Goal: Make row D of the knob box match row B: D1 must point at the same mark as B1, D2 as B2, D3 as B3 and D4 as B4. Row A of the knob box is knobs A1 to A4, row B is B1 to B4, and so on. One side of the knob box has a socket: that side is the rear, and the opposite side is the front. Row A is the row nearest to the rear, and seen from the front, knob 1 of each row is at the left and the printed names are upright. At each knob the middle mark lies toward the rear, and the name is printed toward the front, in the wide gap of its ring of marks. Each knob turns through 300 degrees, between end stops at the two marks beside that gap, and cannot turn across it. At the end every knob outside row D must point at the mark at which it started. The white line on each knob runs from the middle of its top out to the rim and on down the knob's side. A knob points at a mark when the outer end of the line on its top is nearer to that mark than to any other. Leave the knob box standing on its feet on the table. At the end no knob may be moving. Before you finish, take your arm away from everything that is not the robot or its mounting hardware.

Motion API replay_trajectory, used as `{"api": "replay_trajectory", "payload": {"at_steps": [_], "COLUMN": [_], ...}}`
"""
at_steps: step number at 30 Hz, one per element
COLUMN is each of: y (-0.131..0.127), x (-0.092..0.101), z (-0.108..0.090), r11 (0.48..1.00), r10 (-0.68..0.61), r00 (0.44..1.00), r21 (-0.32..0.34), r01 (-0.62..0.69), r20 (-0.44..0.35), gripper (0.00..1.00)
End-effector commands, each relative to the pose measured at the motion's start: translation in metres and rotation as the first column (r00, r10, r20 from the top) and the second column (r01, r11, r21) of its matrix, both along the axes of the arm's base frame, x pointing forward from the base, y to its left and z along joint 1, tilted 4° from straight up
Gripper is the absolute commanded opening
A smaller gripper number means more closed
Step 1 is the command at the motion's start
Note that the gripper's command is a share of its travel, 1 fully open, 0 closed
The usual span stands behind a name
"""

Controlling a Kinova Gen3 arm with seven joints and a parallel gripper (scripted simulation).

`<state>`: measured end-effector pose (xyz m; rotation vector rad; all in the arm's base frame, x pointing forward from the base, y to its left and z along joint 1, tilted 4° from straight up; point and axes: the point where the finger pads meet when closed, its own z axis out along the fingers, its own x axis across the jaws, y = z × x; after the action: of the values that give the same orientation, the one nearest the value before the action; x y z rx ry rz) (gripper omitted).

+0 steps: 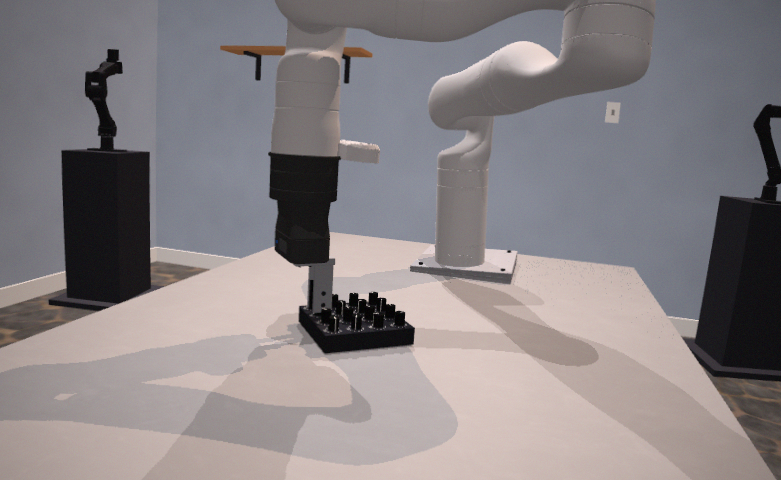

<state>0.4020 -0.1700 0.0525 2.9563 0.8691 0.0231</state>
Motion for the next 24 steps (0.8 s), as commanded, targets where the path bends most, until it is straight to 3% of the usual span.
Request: {"api": "replay_trajectory", "payload": {"at_steps": [1,24], "y": [-0.0001,-0.0001], "x": [0.0004,0.0004], "z": [0.0007,0.0007], "r11": [1.0,0.999], "r10": [0.0,-0.052], "r00": [1.0,0.999], "r21": [0.0,0.001], "r01": [0.0,0.052], "r20": [0.002,0.004], "gripper": [0.3,0.3]}}
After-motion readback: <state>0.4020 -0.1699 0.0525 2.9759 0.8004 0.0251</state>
